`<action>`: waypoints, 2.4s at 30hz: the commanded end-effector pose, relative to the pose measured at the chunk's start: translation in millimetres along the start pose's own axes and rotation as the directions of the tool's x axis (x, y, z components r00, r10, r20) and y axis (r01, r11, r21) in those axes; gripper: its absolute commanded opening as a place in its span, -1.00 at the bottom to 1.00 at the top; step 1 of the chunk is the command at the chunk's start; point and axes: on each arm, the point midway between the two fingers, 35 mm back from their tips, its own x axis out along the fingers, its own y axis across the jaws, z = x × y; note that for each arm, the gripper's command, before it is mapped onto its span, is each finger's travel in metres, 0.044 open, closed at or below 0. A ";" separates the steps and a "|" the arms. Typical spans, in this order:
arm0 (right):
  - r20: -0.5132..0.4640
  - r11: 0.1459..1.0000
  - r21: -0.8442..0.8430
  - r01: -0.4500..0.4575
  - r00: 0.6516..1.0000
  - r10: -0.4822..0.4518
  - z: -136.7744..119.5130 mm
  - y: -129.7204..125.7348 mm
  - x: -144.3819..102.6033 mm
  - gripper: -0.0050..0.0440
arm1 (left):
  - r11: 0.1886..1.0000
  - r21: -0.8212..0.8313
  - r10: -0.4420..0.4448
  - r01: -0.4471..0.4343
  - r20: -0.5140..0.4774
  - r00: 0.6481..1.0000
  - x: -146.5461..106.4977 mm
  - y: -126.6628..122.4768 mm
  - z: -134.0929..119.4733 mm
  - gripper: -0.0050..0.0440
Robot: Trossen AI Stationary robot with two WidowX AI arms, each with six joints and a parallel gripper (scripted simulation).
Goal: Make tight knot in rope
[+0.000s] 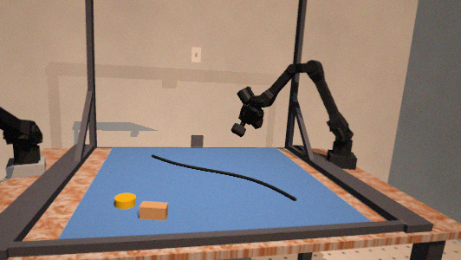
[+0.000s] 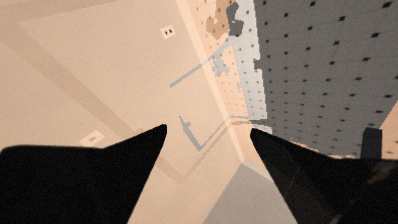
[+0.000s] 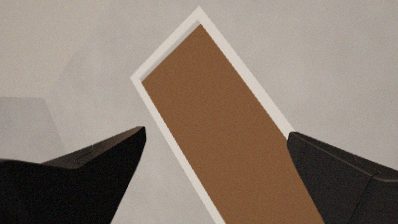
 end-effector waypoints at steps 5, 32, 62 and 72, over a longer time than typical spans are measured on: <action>0.031 1.000 -0.003 -0.028 0.999 0.028 18.7 16.2 7.1 1.00 | 1.000 0.016 0.017 -0.017 -0.026 1.000 -6.1 10.4 -10.7 1.00; -0.034 1.000 -0.016 -0.009 0.999 0.009 3.6 26.8 11.9 -0.45 | 0.997 -0.071 -0.014 0.012 -0.028 1.000 -14.6 5.6 -17.6 -0.45; -0.700 0.978 -0.205 -0.040 0.704 -0.118 -137.7 164.6 -29.6 -0.45 | 0.485 -0.855 -0.329 0.184 0.017 0.944 -134.2 -38.8 -62.8 -0.45; -0.887 0.957 -0.239 -0.165 0.438 -0.146 -167.9 226.4 -93.2 -0.45 | 0.100 -0.987 -0.442 0.124 0.068 0.894 -195.4 -49.5 -63.0 -0.45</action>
